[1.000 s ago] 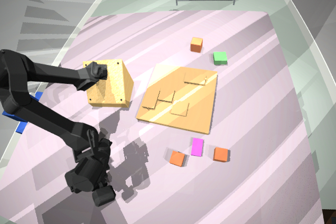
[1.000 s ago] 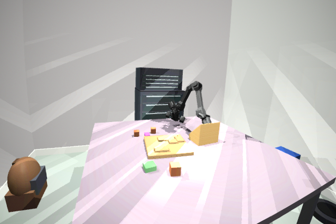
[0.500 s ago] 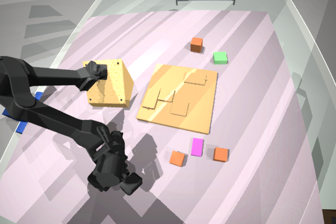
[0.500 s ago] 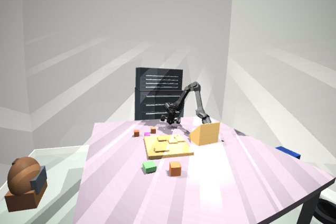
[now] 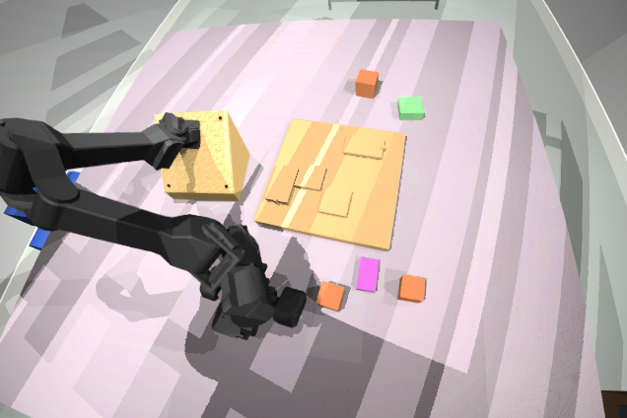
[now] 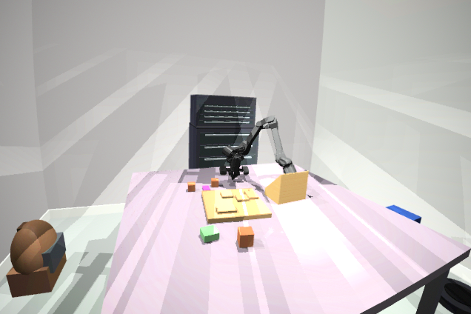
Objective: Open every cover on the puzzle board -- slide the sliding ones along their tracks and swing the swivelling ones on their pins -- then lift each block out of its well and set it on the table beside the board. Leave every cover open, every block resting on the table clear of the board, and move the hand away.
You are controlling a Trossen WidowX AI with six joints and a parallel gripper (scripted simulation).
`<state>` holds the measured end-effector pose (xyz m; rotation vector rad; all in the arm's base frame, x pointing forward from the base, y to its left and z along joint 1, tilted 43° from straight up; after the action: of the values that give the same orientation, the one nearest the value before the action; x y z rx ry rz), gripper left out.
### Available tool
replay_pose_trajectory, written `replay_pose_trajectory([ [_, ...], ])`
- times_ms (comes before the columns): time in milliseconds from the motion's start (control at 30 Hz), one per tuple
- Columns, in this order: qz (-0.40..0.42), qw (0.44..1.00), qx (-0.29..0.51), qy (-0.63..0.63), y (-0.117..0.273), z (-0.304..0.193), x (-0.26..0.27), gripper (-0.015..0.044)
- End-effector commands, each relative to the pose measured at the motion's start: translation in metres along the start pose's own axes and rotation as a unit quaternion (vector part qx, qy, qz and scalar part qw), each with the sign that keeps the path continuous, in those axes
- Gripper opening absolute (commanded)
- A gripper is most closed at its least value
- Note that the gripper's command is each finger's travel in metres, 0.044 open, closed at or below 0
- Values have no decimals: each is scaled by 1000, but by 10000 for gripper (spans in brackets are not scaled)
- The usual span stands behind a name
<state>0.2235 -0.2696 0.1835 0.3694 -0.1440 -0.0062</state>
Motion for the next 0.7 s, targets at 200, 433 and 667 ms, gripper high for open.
replay_pose_trajectory([
  [200,34,992,53,111,19,-35,26,0],
  [433,58,975,86,199,38,-62,41,0],
  [667,83,947,114,288,60,-88,52,0],
])
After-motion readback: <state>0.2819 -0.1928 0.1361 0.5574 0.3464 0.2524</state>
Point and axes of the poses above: the point midway between the two fingers, 35 mm back from their tips, its own y axis back along the fingers, its own x axis across the jaws, z = x × y, the point moved 3 cm from there along y, back along the fingers, and after that the axes turned 2 degrees about y, right-handed, at the moved point
